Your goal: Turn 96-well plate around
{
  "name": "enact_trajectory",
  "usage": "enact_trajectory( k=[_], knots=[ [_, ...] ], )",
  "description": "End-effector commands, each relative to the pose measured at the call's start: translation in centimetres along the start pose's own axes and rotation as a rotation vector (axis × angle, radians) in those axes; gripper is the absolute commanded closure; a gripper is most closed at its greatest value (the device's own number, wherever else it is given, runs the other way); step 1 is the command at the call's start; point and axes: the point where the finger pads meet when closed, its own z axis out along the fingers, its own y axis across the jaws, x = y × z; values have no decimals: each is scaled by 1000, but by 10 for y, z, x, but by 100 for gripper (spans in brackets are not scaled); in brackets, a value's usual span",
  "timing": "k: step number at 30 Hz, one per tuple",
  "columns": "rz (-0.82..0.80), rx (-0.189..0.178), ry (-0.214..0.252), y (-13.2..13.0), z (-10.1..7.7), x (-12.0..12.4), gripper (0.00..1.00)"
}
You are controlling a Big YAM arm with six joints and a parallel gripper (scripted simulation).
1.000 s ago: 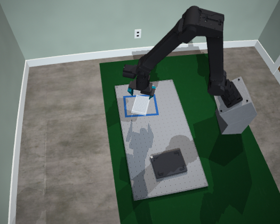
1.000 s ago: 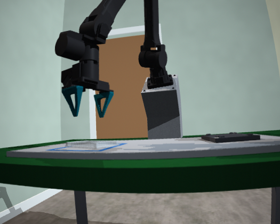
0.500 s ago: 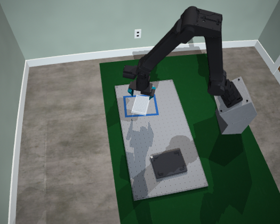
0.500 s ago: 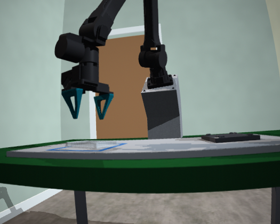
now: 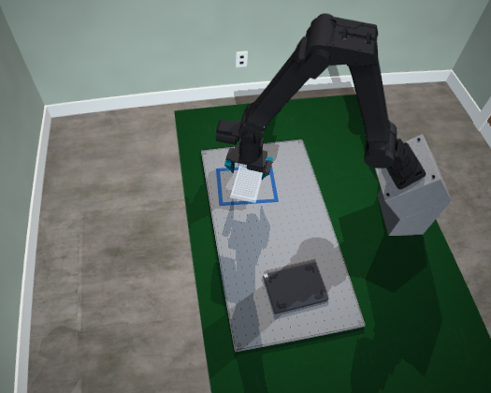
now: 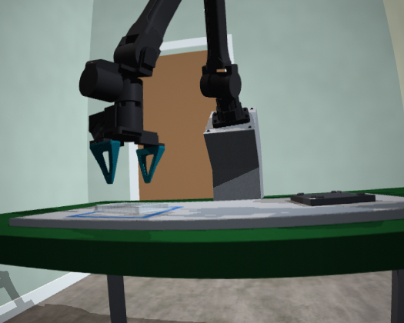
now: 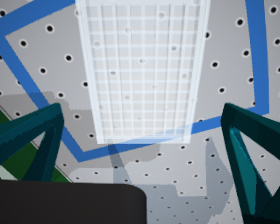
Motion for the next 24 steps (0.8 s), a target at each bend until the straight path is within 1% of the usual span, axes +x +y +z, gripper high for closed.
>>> enact_trajectory(
  k=[1, 6, 8, 24],
  knots=[
    [-4, -30, 2, 18, 7, 5, 0],
    [-4, -29, 3, 17, 16, 5, 0],
    [-4, -29, 3, 17, 16, 5, 0],
    [-3, -25, 3, 15, 42, 5, 0]
  ],
)
